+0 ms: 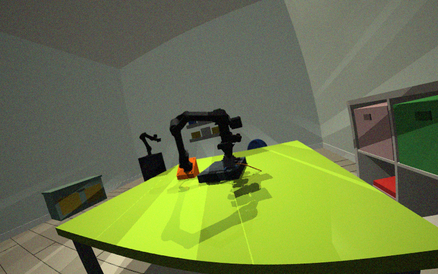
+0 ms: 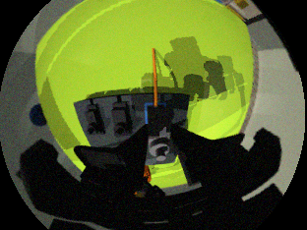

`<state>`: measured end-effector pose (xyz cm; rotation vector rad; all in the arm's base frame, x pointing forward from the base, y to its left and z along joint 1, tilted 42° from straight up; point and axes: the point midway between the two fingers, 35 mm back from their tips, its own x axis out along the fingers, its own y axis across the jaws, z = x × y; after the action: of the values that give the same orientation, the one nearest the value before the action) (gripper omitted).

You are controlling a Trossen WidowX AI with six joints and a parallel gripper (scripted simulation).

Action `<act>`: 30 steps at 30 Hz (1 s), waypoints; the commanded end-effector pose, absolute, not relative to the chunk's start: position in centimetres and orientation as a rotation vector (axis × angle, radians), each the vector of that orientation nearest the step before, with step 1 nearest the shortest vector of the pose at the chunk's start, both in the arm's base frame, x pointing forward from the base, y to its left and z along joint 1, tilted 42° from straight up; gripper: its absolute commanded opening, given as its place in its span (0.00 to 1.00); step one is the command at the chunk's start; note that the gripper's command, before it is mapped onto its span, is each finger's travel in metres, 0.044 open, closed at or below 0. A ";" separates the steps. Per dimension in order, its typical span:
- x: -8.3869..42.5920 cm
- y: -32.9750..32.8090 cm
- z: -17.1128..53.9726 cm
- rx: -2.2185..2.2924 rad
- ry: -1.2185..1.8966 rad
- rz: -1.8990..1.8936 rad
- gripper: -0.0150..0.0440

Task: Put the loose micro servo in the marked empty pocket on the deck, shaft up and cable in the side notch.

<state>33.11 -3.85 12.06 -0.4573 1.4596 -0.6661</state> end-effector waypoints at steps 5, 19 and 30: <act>33.2 -4.2 11.9 -0.463 1.453 -0.666 0.25; 33.2 -5.2 10.8 -0.464 1.453 -0.667 0.25; 33.2 -5.9 9.9 -0.464 1.453 -0.667 0.25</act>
<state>33.15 -5.74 10.10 -0.4549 1.4584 -0.6691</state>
